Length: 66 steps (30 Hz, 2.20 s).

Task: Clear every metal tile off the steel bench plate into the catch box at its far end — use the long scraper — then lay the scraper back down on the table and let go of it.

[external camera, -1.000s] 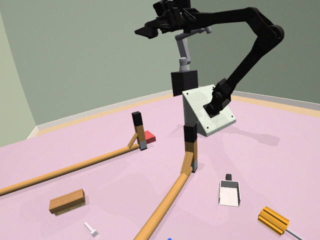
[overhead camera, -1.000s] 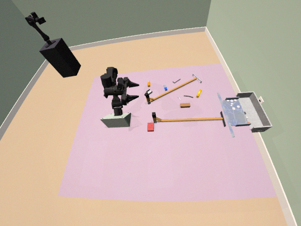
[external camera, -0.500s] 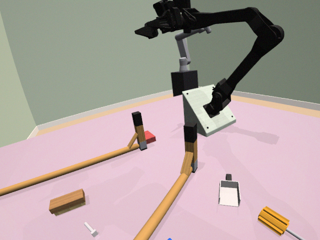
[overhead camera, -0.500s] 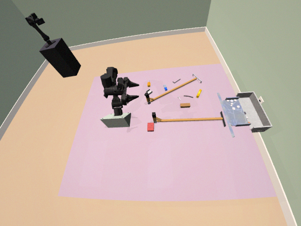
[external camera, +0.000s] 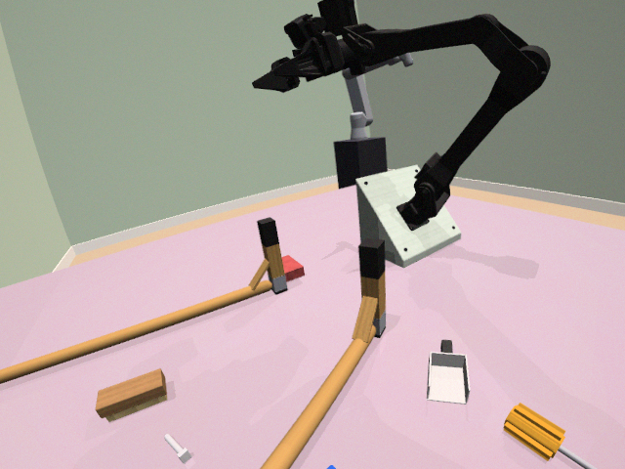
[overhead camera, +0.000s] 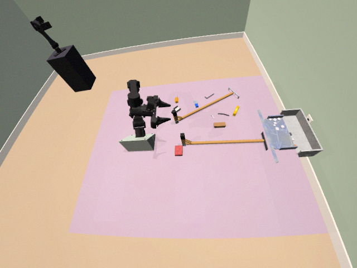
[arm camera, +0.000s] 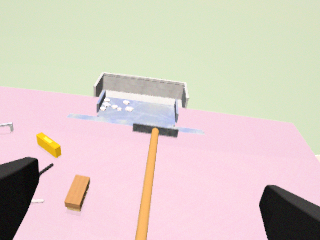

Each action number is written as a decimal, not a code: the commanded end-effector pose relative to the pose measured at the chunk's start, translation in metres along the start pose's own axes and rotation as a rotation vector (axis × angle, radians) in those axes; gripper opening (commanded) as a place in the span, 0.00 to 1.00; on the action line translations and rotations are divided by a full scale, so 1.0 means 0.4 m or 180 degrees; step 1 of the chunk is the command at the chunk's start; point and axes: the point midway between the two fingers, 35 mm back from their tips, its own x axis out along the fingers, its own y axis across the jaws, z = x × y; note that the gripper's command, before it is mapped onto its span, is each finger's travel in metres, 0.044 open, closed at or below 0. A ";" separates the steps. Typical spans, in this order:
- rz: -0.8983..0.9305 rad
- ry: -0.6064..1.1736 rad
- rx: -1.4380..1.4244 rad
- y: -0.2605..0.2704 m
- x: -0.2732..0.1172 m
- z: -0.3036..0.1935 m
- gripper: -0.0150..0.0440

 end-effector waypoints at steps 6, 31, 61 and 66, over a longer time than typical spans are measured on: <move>-0.0077 0.0396 0.0124 -0.027 0.089 -0.115 1.00; -0.0204 0.1794 0.0091 -0.017 0.221 -0.466 1.00; -0.0166 0.2083 0.0042 -0.004 0.155 -0.411 1.00; -0.0167 0.2084 0.0041 -0.005 0.163 -0.435 1.00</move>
